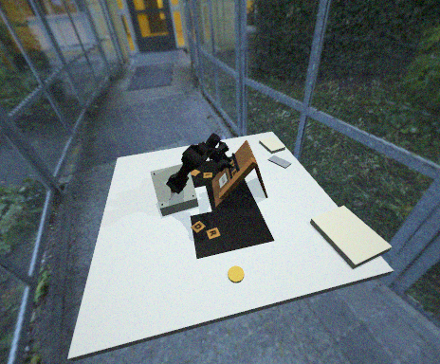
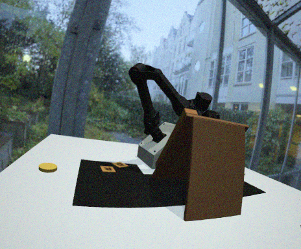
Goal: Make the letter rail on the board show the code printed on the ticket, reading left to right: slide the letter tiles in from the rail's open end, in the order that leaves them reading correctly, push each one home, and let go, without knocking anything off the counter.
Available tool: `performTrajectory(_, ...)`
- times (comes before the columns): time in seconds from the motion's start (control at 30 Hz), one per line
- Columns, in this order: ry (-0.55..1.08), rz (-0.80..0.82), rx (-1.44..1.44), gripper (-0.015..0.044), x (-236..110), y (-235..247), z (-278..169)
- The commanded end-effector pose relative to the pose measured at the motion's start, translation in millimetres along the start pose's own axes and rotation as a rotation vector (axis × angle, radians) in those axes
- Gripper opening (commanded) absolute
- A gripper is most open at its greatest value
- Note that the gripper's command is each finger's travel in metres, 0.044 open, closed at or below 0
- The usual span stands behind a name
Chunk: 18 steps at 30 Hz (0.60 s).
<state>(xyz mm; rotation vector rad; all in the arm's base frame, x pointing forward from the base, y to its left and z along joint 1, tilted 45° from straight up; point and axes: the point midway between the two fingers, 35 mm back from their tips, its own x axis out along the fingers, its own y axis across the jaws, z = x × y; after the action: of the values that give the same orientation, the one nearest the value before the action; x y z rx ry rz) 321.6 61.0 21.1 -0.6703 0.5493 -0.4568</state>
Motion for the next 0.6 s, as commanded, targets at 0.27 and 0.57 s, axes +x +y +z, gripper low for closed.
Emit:
performTrajectory(0.27,0.003,0.003,-0.007,0.0,-0.1,-6.4,-2.3)
performTrajectory(0.57,0.003,0.003,-0.008,0.0,-0.1,-11.0,-2.2)
